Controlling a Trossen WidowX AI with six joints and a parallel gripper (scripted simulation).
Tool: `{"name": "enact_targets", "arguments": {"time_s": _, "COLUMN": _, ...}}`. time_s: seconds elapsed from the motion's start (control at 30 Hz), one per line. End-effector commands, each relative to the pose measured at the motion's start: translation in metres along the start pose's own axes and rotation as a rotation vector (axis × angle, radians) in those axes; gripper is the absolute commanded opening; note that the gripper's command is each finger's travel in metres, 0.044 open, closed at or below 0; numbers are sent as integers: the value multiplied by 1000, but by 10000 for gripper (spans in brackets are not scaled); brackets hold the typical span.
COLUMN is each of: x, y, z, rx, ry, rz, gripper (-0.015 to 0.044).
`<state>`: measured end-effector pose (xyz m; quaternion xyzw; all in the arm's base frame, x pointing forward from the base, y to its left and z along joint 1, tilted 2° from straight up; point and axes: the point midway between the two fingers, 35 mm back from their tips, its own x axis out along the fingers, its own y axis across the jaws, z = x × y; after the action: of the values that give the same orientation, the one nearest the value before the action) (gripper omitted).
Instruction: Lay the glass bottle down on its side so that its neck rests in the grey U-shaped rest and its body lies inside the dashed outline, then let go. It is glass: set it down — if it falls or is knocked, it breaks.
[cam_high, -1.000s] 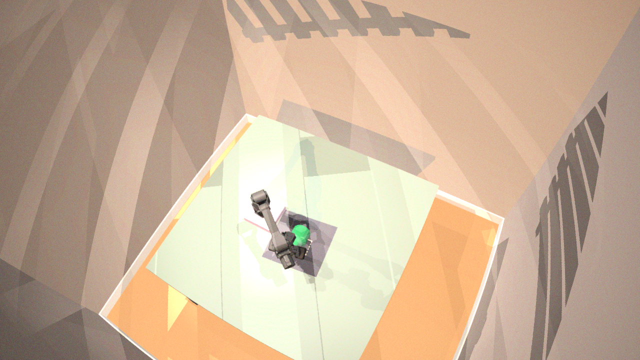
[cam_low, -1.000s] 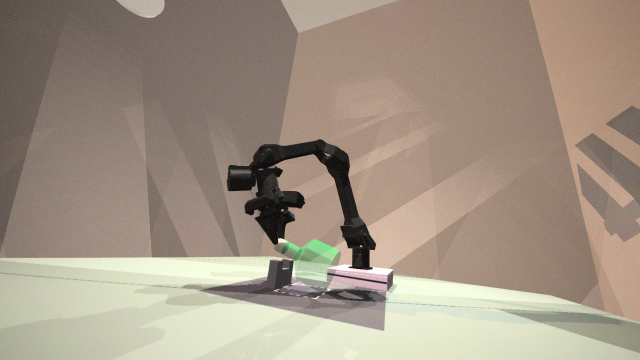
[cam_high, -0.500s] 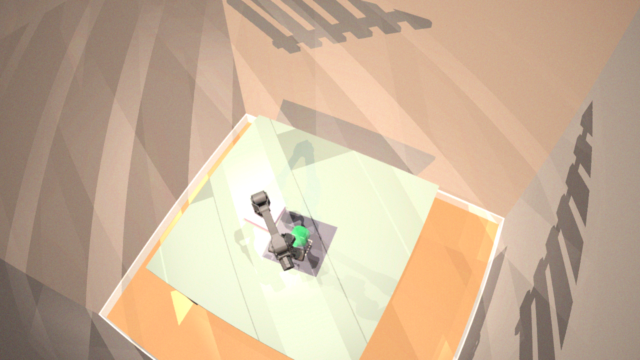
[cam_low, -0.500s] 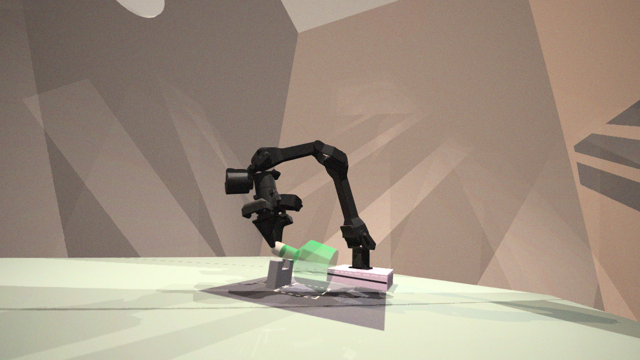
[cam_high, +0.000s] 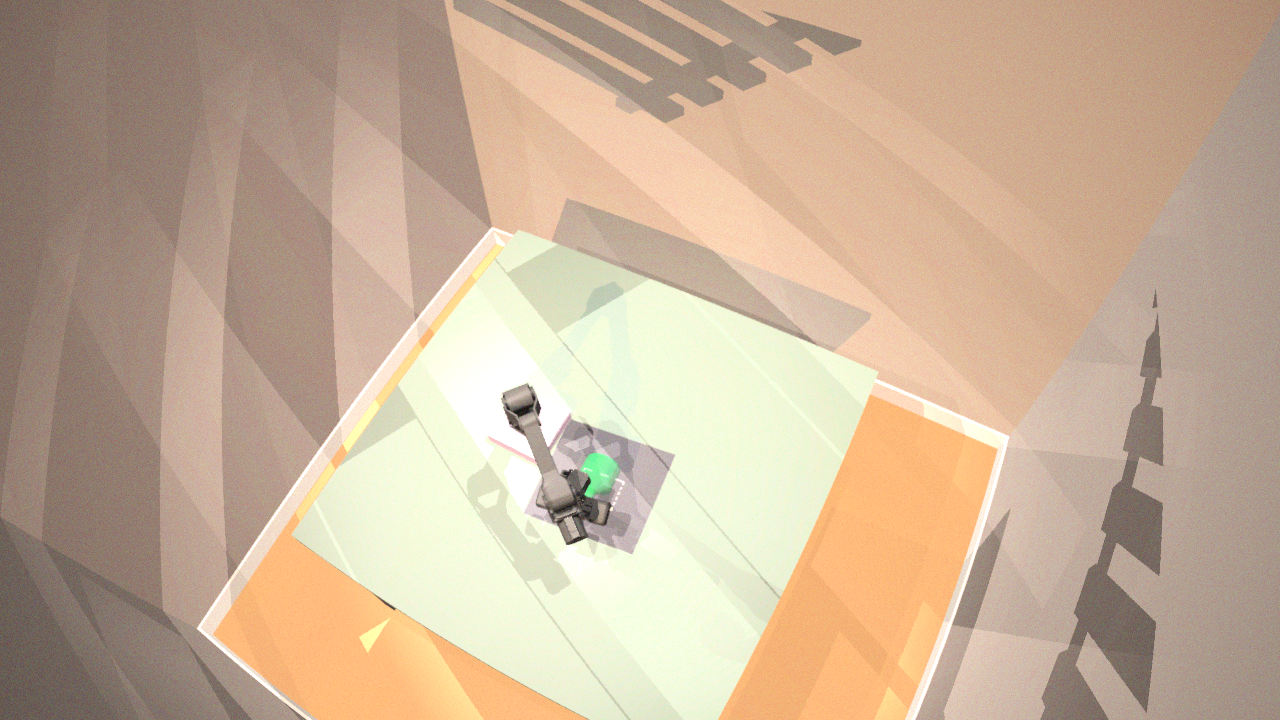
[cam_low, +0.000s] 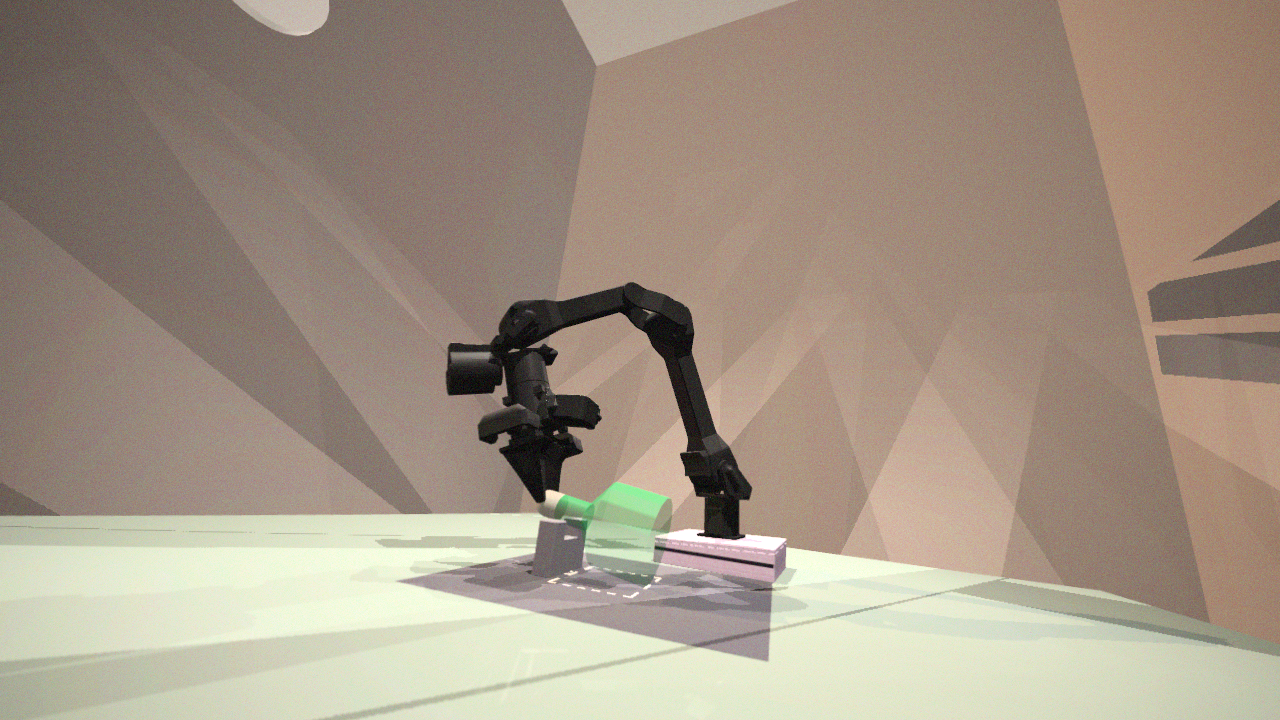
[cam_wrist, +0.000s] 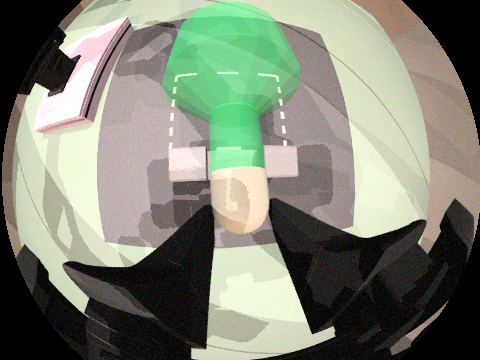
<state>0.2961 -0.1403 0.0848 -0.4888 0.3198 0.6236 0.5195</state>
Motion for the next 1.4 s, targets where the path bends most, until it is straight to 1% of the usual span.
{"name": "enact_targets", "arguments": {"time_s": 0.0, "x": 3, "y": 0, "z": -3, "rx": -1, "ry": -1, "rz": 2, "gripper": 127}}
{"name": "enact_targets", "arguments": {"time_s": 1.37, "x": 12, "y": 2, "z": -8, "rx": 2, "ry": 16, "rz": -8, "gripper": 127}}
